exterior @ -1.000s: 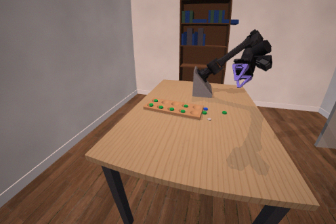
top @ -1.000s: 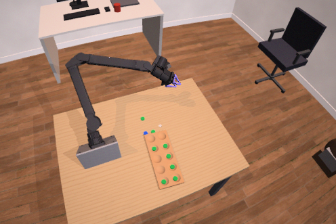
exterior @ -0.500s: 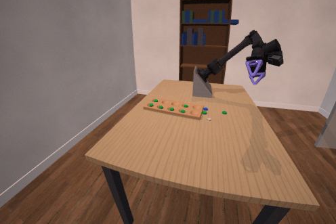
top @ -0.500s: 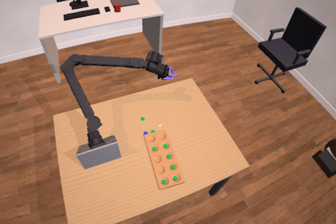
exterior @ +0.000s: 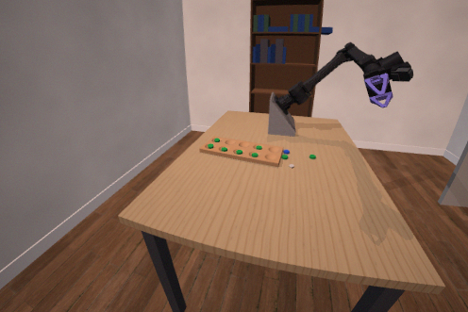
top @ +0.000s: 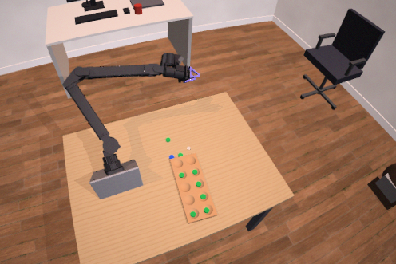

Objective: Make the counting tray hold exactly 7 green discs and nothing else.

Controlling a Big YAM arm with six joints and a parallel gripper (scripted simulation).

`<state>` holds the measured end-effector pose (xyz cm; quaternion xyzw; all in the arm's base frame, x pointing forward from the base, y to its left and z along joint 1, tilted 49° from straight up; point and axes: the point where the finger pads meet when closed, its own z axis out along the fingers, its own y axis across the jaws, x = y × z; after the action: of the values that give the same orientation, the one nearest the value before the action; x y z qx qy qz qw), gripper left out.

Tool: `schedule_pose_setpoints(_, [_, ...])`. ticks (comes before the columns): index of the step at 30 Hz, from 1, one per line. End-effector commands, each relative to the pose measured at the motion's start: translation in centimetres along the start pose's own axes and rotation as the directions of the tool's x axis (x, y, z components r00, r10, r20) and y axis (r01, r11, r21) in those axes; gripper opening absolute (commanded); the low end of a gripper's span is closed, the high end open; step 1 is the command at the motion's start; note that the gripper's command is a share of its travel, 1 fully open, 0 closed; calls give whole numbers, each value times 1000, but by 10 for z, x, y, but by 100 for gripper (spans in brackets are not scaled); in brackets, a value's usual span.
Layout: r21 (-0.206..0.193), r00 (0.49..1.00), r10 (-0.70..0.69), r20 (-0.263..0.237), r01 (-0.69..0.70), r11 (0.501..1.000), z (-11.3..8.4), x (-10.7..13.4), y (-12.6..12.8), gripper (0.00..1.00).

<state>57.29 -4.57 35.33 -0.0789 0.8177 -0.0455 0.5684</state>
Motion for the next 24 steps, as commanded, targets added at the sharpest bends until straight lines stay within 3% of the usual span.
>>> schedule_pose_setpoints(1, [19, 991, 53, 124, -56, 998, -29, -46, 8, 44])
schedule_pose_setpoints(3, [26, 984, 47, 171, -52, 998, -35, -75, 2, 44])
schedule_pose_setpoints(7, [25, 985, 48, 163, -53, 998, -34, -70, 3, 44])
schedule_pose_setpoints(8, [43, 995, 68, 74, -71, 997, -18, -29, -10, 44])
schedule_pose_setpoints(10, [41, 995, 68, 73, -71, 997, -18, -28, -9, 44])
schedule_pose_setpoints(11, [25, 970, 94, 223, -102, 994, -56, -79, 15, 44])
schedule_pose_setpoints(12, [25, 970, 94, 223, -102, 994, -56, -79, 15, 44])
schedule_pose_setpoints(13, [30, 959, 89, 269, -101, 994, -65, -108, 10, 44])
schedule_pose_setpoints(17, [33, 960, 90, 265, -102, 994, -65, -106, 8, 44])
schedule_pose_setpoints(19, [53, 969, 97, 229, -112, 992, -54, -91, -4, 44])
schedule_pose_setpoints(20, [19, 937, 140, 320, -154, 988, -87, -110, 22, 44])
schedule_pose_setpoints(24, [19, 933, 138, 333, -153, 988, -89, -118, 21, 44])
